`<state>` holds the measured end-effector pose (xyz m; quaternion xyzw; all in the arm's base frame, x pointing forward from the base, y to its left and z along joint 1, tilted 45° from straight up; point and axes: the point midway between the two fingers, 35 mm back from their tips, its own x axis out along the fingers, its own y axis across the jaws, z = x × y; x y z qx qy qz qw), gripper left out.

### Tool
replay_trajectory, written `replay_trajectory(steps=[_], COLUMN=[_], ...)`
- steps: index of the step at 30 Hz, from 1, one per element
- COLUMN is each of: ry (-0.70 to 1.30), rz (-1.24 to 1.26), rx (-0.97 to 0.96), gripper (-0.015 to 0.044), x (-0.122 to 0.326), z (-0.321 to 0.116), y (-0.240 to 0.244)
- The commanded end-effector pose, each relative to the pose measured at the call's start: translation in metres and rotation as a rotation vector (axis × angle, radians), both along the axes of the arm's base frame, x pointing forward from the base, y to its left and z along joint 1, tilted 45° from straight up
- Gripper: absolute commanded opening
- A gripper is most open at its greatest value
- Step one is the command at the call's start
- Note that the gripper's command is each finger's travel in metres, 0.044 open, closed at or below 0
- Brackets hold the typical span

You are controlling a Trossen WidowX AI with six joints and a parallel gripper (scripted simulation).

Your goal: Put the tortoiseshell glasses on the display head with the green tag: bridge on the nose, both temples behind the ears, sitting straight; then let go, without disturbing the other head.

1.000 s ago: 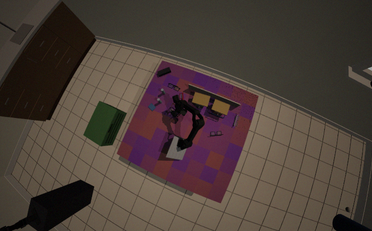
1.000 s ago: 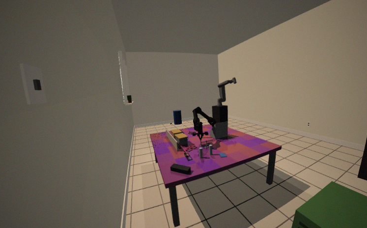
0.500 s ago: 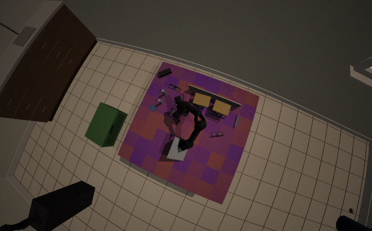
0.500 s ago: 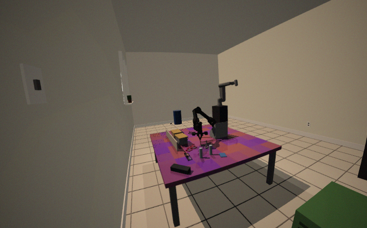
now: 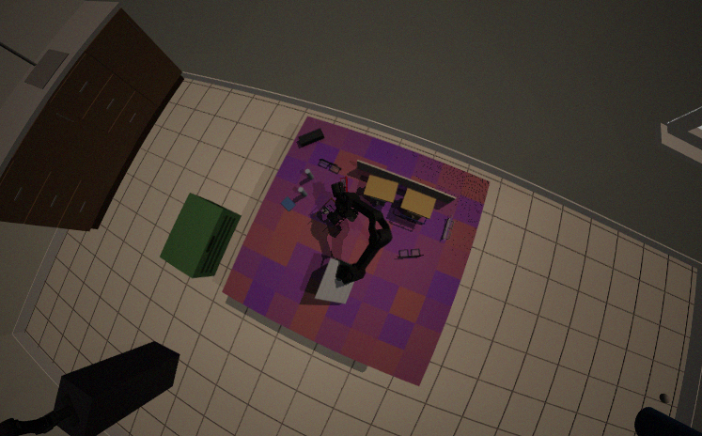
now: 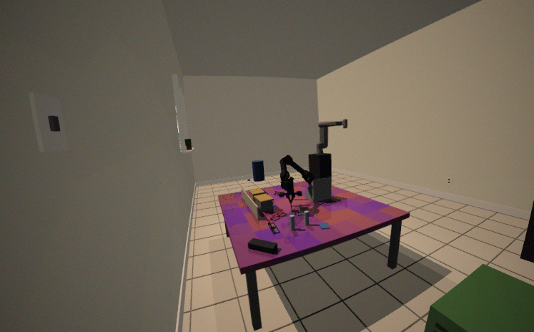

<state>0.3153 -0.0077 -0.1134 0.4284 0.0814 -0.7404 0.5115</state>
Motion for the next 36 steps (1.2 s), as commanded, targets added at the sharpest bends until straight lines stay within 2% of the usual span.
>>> replay_trajectory(steps=[1, 36], ry=[0.001, 0.001], rz=[0.005, 0.005], rx=[-0.003, -0.002], gripper=[0.0000, 0.0000], x=[-0.0011, 0.0028], z=[0.0026, 0.0000], y=[-0.0025, 0.0016])
